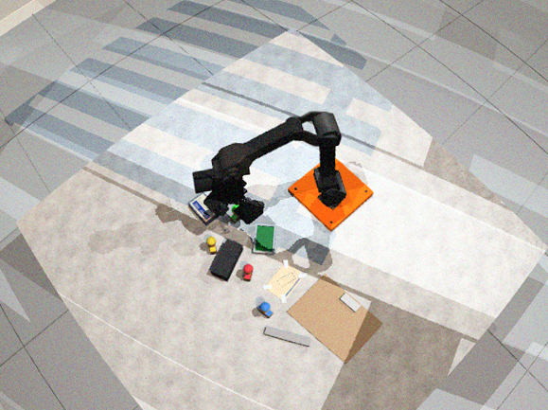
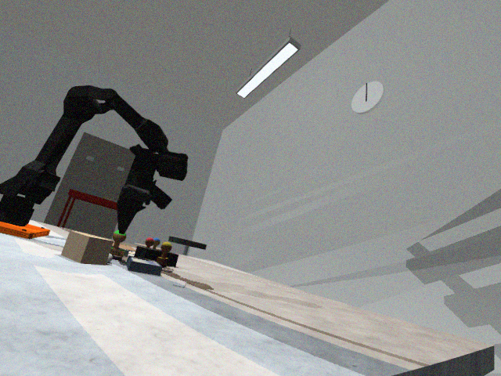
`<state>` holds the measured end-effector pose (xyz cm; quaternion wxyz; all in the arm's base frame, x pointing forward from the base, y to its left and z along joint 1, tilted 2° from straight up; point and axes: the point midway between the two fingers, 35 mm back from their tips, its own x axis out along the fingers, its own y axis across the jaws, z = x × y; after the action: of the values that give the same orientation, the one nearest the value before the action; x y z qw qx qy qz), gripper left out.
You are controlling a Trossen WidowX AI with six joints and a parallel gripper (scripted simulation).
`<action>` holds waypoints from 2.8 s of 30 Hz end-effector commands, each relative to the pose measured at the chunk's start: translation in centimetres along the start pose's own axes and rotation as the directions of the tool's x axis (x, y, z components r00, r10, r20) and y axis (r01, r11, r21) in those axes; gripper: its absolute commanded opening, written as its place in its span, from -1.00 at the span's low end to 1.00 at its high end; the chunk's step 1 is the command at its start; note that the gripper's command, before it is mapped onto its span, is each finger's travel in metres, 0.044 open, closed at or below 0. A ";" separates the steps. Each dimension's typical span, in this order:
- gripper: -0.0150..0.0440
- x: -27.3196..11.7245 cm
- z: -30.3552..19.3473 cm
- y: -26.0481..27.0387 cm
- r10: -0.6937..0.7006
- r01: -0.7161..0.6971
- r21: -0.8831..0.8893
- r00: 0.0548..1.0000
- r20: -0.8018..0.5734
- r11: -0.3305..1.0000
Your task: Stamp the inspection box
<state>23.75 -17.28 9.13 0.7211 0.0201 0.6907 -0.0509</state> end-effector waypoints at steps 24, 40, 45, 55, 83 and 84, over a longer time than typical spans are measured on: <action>0.27 3.8 -0.1 0.3 0.009 -0.009 0.003 1.000 -0.005 1.000; -0.49 3.5 -0.1 0.2 0.003 -0.003 0.000 1.000 -0.004 1.000; -0.49 3.2 0.0 0.2 0.002 -0.002 0.000 1.000 -0.004 1.000; -0.49 2.8 0.0 0.1 0.001 -0.001 0.000 1.000 -0.004 1.000; -0.49 1.4 0.1 0.1 -0.003 0.003 0.000 1.000 -0.004 1.000; -0.49 1.4 0.1 0.1 -0.003 0.003 0.000 1.000 -0.004 1.000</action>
<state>23.93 -17.21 7.57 0.7205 0.0195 0.6915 -0.0492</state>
